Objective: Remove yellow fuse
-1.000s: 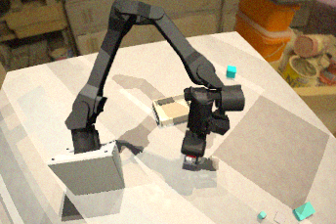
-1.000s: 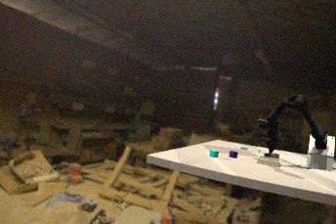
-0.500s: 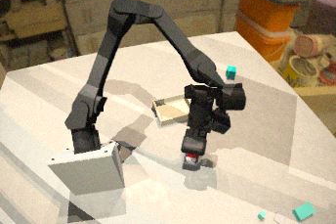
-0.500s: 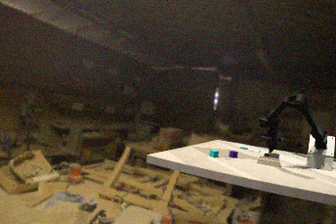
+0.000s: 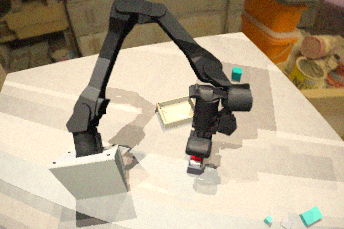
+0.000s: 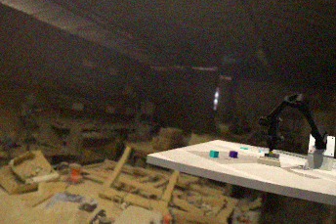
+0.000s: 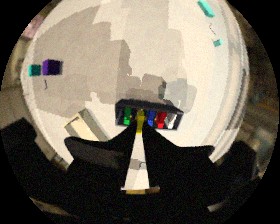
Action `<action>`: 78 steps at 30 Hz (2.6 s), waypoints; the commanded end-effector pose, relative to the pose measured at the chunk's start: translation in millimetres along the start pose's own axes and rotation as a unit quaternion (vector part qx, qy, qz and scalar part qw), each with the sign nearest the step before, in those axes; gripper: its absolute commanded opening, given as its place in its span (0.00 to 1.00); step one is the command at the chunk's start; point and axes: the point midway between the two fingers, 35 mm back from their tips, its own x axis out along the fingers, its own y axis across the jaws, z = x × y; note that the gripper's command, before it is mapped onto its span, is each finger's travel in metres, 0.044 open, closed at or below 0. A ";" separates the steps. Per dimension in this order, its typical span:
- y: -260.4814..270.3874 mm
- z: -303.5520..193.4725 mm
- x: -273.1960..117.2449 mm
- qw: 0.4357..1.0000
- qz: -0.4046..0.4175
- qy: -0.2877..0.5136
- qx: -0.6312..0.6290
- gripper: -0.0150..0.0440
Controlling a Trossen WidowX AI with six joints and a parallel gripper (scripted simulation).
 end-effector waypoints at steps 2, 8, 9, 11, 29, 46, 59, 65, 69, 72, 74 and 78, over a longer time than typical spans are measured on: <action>0.4 0.6 -4.5 1.000 -0.002 -0.003 -0.003 0.25; 0.4 0.5 -7.5 1.000 -0.001 -0.003 -0.003 0.25; 0.4 0.5 -8.0 1.000 -0.001 -0.003 -0.003 0.25; 0.3 0.4 -8.9 1.000 -0.001 -0.003 -0.003 0.25; 0.3 0.0 -17.8 1.000 -0.001 -0.002 -0.002 0.25; 0.2 0.0 -38.5 1.000 -0.001 -0.002 -0.002 0.25; 58.0 -25.6 -38.3 1.000 -0.008 -0.006 -0.001 0.25; 92.3 -48.7 -37.9 1.000 -0.006 -0.006 -0.002 0.25; 113.7 -66.9 -37.9 1.000 -0.004 -0.005 -0.002 0.25; 128.7 -82.0 -38.2 1.000 -0.001 -0.003 -0.002 0.25; 137.2 -91.5 -38.5 1.000 0.001 -0.001 -0.002 0.25; 140.2 -95.0 -38.6 1.000 0.002 0.000 -0.002 0.25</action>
